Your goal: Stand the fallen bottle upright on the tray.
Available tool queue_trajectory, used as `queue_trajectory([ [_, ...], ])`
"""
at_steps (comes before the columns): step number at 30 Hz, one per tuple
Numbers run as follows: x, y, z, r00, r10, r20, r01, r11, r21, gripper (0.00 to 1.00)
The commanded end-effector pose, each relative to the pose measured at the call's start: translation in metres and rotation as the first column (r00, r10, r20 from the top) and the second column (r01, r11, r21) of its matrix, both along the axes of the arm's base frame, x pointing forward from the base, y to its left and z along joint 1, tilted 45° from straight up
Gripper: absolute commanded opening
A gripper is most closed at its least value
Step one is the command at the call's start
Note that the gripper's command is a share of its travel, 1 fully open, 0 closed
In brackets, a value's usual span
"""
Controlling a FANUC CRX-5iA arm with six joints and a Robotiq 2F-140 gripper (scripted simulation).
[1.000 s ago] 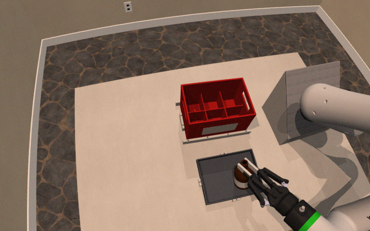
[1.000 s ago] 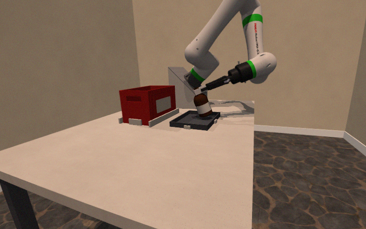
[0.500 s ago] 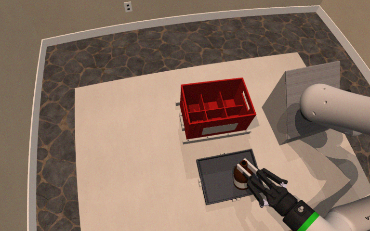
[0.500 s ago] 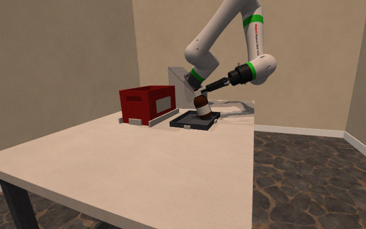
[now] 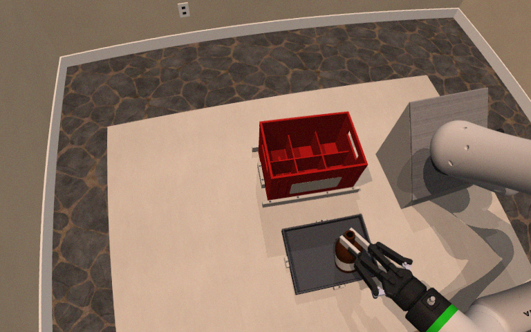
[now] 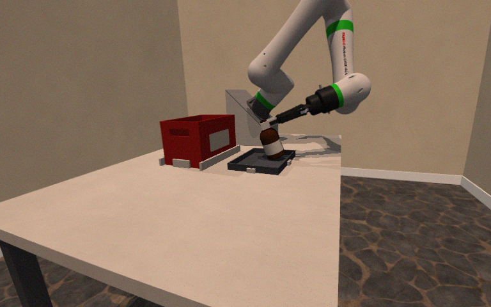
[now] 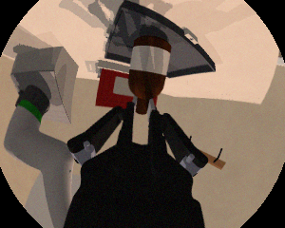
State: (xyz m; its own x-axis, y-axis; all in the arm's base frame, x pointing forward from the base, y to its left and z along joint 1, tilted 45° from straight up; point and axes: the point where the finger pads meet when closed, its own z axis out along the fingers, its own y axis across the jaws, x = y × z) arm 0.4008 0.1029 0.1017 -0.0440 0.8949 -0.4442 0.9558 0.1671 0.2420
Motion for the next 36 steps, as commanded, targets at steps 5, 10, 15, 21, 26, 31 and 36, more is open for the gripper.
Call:
queue_trajectory([
  [5, 0.0001, -0.0001, 0.0001, 1.000, 0.000, 0.000, 0.000, 1.000, 0.000, 0.00],
  [10, 0.0001, -0.0001, 0.0001, 1.000, 0.000, 0.000, 0.000, 1.000, 0.000, 0.00],
  [15, 0.0001, -0.0001, 0.0001, 1.000, 0.000, 0.000, 0.000, 1.000, 0.000, 0.00],
  [21, 0.0001, -0.0001, 0.0001, 1.000, 0.000, 0.000, 0.000, 1.000, 0.000, 0.00],
  [26, 0.0001, -0.0001, 0.0001, 1.000, 0.000, 0.000, 0.000, 1.000, 0.000, 0.00],
  [31, 0.0001, -0.0001, 0.0001, 1.000, 0.000, 0.000, 0.000, 1.000, 0.000, 0.00],
  [36, 0.0001, -0.0001, 0.0001, 1.000, 0.000, 0.000, 0.000, 1.000, 0.000, 1.00],
])
